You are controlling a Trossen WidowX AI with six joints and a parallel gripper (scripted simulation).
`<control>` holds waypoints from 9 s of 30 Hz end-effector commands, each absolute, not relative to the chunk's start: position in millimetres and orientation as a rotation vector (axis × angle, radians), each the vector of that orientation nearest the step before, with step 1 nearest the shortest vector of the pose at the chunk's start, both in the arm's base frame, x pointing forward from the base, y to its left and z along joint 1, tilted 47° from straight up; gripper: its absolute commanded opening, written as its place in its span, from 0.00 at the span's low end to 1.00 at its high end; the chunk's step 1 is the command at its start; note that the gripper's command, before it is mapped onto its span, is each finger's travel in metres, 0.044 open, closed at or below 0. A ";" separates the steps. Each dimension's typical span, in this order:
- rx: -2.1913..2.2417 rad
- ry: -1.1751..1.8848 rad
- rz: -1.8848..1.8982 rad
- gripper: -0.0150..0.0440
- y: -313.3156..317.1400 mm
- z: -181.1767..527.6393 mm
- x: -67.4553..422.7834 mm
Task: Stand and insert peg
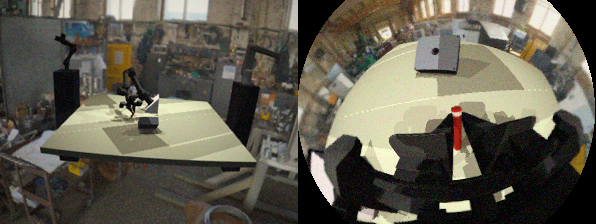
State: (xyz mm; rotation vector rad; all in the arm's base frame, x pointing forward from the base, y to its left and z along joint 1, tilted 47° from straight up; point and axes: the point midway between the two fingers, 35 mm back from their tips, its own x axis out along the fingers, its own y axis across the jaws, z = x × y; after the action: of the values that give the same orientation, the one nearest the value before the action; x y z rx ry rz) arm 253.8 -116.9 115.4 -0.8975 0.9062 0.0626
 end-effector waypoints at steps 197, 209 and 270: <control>-0.847 0.361 0.379 1.00 -62.8 184.7 222.3; -0.802 0.309 0.327 1.00 -15.1 230.3 209.3; -0.935 1.679 -0.329 1.00 -63.0 169.0 233.2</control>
State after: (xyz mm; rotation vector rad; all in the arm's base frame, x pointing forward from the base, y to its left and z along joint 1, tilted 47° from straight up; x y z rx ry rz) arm 230.1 -63.4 166.0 -0.9274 1.6878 -0.3149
